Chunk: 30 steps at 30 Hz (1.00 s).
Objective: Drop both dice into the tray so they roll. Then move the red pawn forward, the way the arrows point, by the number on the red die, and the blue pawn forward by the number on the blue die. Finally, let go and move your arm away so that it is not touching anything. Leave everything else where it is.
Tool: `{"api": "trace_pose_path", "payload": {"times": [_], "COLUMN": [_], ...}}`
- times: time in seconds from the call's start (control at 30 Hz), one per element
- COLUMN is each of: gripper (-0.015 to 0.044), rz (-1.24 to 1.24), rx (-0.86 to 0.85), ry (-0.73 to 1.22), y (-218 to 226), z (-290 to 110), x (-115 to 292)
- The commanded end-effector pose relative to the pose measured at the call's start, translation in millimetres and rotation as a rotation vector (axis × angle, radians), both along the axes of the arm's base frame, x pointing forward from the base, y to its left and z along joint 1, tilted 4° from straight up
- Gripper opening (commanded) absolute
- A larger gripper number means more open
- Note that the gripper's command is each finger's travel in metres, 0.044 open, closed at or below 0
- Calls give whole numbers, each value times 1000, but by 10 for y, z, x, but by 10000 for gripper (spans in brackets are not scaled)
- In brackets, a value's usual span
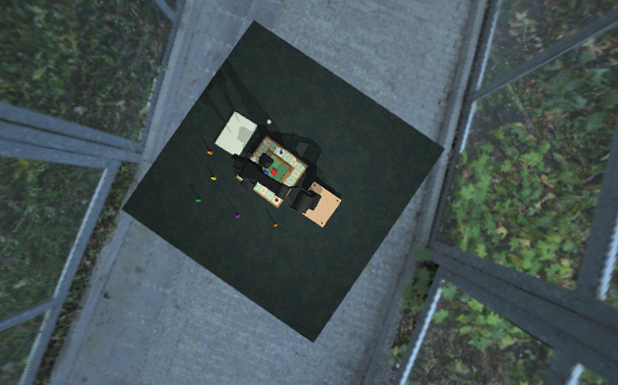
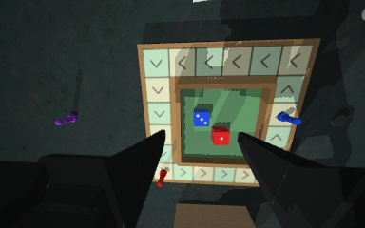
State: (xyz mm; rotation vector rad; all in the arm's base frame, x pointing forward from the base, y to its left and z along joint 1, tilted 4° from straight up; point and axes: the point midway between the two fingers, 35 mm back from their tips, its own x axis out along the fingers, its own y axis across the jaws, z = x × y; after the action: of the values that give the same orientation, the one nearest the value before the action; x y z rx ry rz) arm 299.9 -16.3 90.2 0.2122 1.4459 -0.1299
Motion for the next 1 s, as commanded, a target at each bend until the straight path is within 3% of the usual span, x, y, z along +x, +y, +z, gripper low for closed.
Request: {"api": "trace_pose_path", "payload": {"times": [0.0,0.1,0.3,0.97], "gripper": [282,204,200,200], "rz": [-62,-197,-435,-442], "rx": [16,42,62,62], "ry": [17,54,120,122], "y": [334,670,1003,1018], "z": [-46,-132,-293,-489], "x": [-255,-587,-1227,-1205]}}
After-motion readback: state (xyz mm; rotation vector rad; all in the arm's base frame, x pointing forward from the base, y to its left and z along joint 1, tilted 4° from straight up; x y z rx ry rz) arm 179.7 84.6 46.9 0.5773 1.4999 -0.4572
